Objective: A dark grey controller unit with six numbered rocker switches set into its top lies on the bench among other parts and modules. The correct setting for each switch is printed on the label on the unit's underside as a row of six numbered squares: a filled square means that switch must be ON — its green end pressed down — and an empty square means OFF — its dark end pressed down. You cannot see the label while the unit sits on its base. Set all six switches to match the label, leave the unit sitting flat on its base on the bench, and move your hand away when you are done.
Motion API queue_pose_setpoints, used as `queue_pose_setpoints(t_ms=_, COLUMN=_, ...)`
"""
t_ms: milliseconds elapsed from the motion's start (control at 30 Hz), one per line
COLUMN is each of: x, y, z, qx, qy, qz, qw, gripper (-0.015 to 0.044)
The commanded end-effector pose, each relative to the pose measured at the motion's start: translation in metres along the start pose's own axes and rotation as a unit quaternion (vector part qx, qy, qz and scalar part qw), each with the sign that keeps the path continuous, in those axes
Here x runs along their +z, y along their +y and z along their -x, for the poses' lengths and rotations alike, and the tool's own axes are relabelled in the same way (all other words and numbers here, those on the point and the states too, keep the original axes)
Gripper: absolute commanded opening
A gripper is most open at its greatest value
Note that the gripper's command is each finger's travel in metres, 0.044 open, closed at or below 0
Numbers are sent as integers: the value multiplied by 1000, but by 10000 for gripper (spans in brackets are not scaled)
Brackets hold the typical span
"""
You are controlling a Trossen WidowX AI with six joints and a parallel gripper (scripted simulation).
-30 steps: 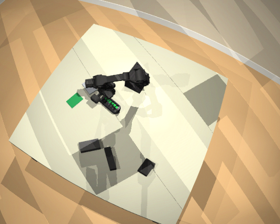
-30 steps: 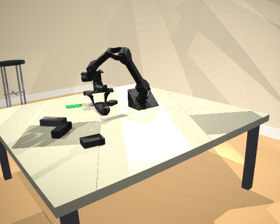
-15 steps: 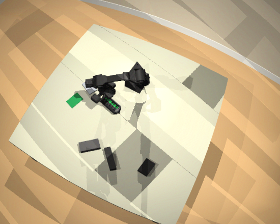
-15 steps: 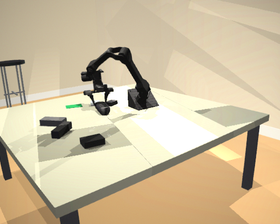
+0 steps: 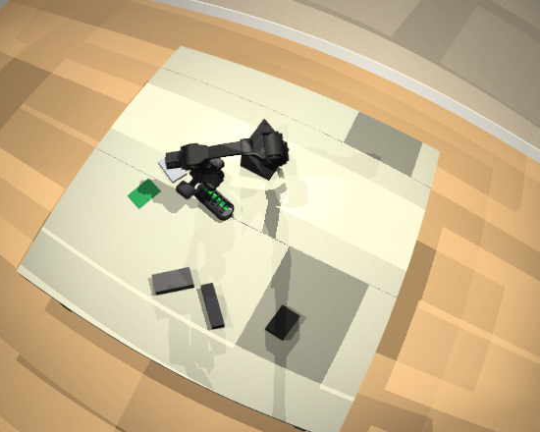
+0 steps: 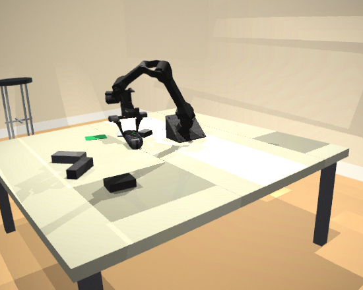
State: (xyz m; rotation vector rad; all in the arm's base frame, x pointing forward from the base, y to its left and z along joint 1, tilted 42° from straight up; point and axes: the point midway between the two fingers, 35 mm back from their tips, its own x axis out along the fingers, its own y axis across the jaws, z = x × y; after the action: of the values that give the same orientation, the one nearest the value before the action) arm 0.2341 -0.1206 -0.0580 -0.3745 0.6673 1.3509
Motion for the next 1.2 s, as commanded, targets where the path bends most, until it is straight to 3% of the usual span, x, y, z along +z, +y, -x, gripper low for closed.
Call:
queue_pose_setpoints(t_ms=0, x=4, y=-1, z=7, qx=-5, qy=6, qz=0, qw=1000, gripper=335)
queue_pose_setpoints(t_ms=1167, x=24, y=-1, z=27, qx=-4, qy=43, qz=0, qw=999, gripper=335)
